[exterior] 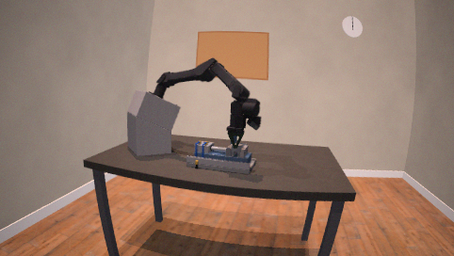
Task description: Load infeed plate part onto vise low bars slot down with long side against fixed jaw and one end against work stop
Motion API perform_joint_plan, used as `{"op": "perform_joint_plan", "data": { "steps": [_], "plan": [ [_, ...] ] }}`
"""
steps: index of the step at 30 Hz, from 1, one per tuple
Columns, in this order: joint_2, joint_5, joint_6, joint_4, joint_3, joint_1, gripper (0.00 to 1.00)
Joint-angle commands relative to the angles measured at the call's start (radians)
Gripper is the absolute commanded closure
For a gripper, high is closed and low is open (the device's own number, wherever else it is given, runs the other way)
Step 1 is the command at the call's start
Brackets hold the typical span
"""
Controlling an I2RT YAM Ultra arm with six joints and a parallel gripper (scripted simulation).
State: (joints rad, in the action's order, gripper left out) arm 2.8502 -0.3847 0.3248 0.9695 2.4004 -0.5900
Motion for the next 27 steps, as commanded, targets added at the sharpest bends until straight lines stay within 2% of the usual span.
{"op": "perform_joint_plan", "data": {
  "steps": [1,27],
  "plan": [
    [-0.024,0.006,-0.005,-0.010,-0.019,-0.004,1.00],
    [-0.047,0.005,-0.016,-0.025,-0.051,0.005,1.00]
  ]
}}
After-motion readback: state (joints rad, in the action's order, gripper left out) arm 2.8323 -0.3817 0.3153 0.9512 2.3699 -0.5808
